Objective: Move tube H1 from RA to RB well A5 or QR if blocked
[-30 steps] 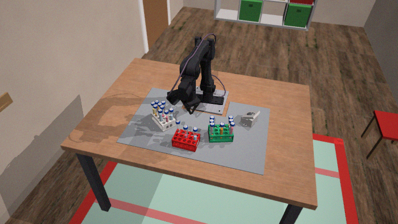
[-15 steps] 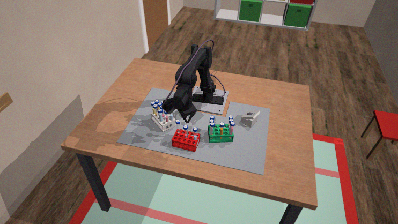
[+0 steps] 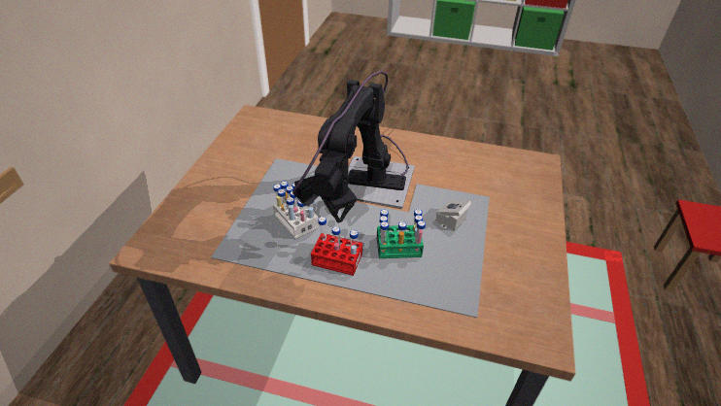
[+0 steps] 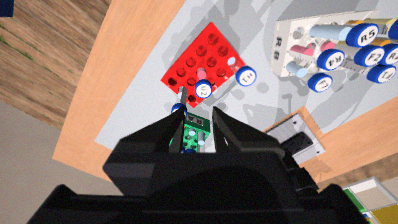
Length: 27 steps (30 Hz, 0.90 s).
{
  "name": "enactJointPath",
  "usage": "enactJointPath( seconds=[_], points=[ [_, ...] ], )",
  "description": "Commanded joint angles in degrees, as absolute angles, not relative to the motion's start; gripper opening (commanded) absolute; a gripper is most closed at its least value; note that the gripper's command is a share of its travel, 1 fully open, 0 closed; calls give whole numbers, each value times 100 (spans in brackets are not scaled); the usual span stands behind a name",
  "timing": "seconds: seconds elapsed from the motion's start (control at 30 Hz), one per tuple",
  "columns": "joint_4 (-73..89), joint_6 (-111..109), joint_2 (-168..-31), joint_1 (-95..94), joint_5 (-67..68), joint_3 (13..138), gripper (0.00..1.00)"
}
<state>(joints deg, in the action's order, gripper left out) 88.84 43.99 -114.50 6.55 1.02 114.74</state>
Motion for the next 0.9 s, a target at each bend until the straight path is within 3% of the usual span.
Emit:
enactJointPath(
  seconds=[0.0,0.87],
  points=[
    [9000,4400,-11166,653,113,11423,30],
    [8994,4389,-11133,689,143,11240,30]
  ],
)
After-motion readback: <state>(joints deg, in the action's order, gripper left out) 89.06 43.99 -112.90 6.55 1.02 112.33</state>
